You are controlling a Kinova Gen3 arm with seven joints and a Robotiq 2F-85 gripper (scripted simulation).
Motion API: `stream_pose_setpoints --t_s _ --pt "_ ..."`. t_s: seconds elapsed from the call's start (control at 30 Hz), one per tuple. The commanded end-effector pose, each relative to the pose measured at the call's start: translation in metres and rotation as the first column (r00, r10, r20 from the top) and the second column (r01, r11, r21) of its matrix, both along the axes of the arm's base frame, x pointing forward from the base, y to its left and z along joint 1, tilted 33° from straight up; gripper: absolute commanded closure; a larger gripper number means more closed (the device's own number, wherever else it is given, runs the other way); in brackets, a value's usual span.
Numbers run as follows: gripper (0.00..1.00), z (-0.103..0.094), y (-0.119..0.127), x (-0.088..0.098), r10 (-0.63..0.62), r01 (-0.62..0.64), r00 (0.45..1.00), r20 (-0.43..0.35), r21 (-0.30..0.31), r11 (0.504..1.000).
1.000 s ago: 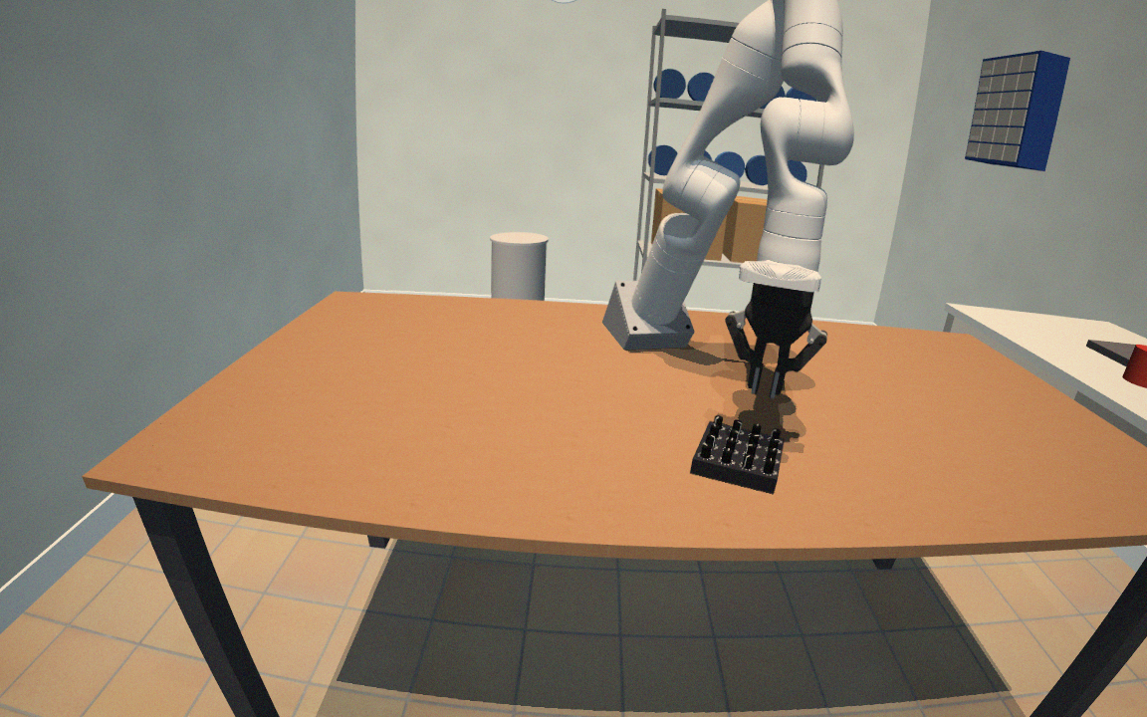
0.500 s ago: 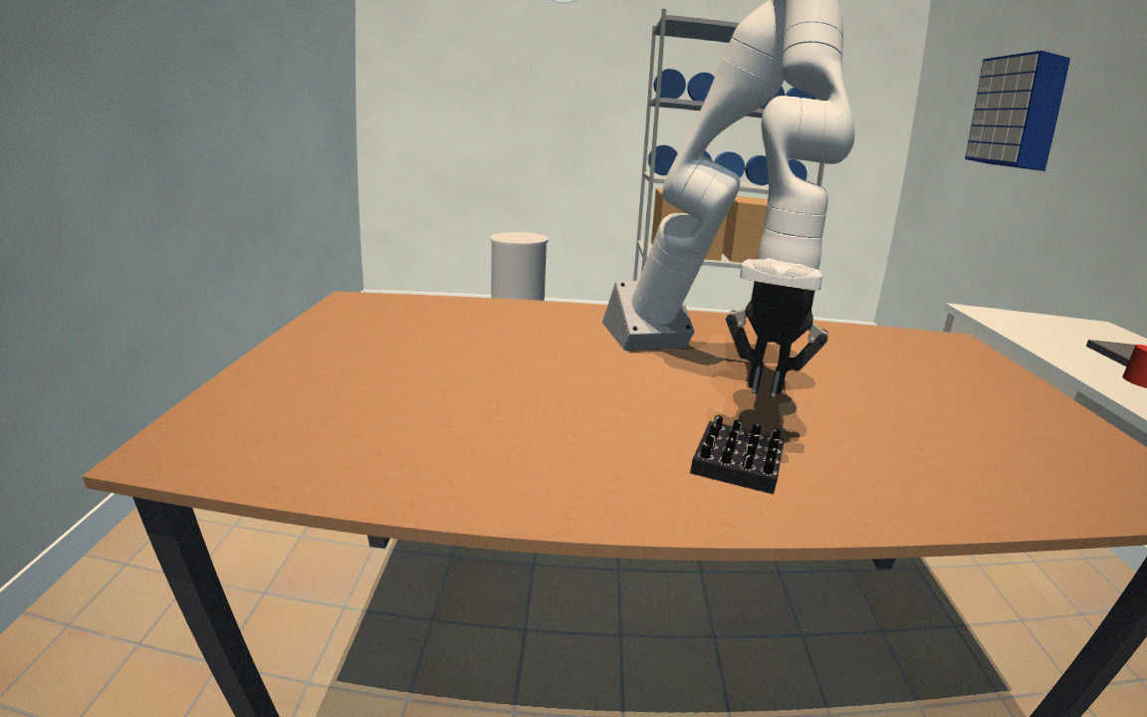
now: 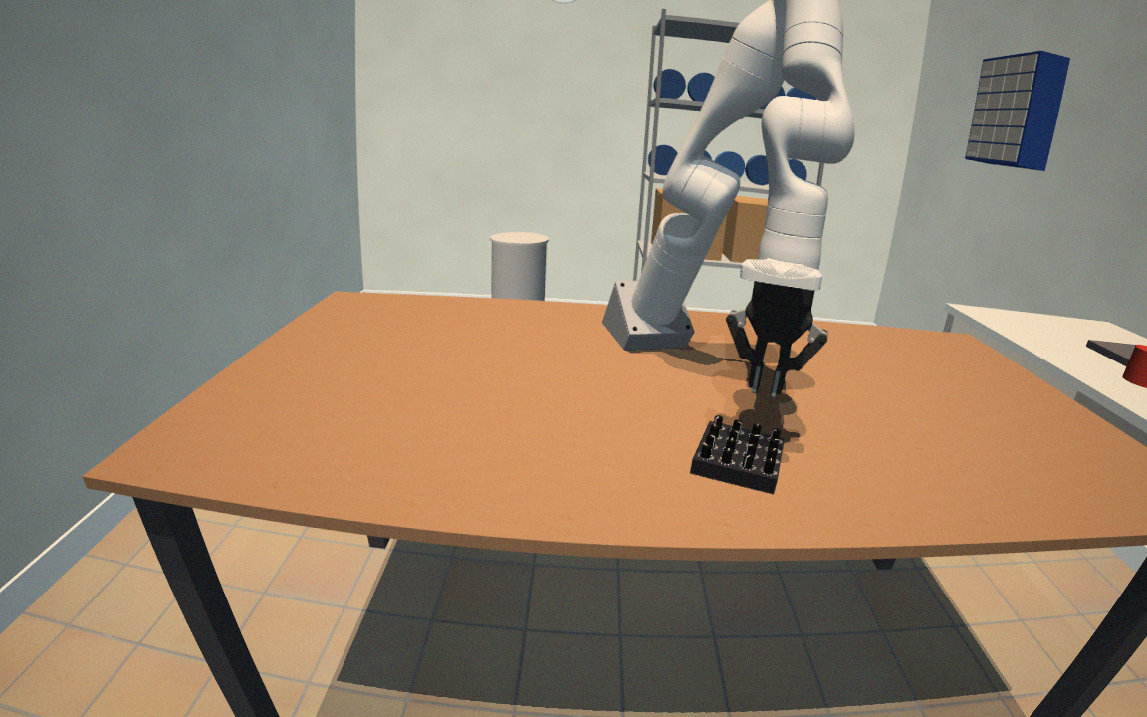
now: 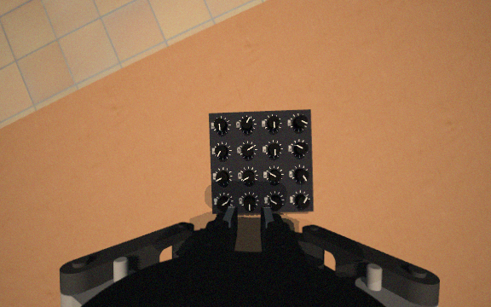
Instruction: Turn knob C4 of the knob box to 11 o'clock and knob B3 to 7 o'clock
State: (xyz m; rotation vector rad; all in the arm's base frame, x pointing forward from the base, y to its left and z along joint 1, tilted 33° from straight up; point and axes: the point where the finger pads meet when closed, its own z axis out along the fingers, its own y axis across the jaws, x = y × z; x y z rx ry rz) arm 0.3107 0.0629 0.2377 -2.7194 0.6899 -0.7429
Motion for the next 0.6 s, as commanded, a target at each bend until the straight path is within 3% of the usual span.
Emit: stream_pose_setpoints --t_s 0.0,0.57 --pt "0.81 0.0003 0.0 0.0001 0.0 0.0 1.0 0.001 0.0 1.0" --pt "0.81 -0.003 0.0005 0.0021 0.0 0.0 1.0 0.001 0.0 1.0"
